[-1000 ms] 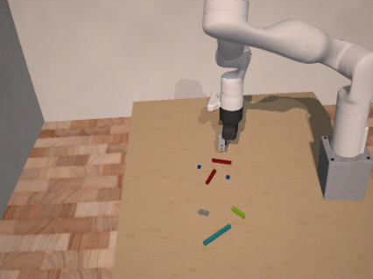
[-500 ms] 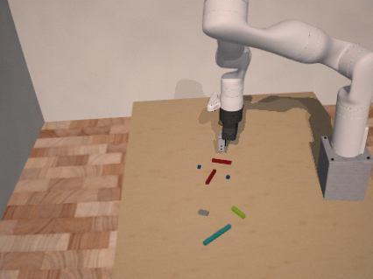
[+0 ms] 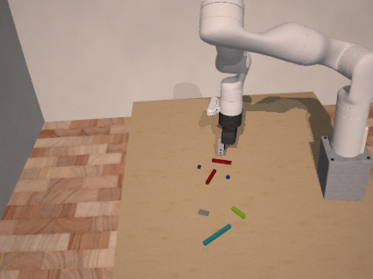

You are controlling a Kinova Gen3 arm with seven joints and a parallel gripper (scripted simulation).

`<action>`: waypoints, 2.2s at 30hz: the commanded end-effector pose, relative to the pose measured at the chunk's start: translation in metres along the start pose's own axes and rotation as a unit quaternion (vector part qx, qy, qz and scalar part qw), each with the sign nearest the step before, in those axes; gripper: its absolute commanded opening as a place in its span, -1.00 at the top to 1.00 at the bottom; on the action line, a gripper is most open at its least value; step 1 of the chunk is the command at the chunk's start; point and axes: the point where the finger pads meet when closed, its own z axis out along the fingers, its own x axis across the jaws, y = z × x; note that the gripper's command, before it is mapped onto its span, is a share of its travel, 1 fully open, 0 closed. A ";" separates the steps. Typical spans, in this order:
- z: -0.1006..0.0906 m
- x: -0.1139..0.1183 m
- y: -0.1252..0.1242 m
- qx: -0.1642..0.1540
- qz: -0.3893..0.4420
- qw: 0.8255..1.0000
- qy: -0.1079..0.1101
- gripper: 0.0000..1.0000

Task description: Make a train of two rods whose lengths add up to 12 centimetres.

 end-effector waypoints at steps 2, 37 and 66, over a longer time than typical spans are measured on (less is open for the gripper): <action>0.008 0.002 0.002 -0.003 0.001 1.000 0.002 -0.07; 0.035 0.002 0.002 -0.003 0.001 1.000 0.002 -0.07; 0.035 0.002 0.002 -0.003 0.001 1.000 0.002 -0.07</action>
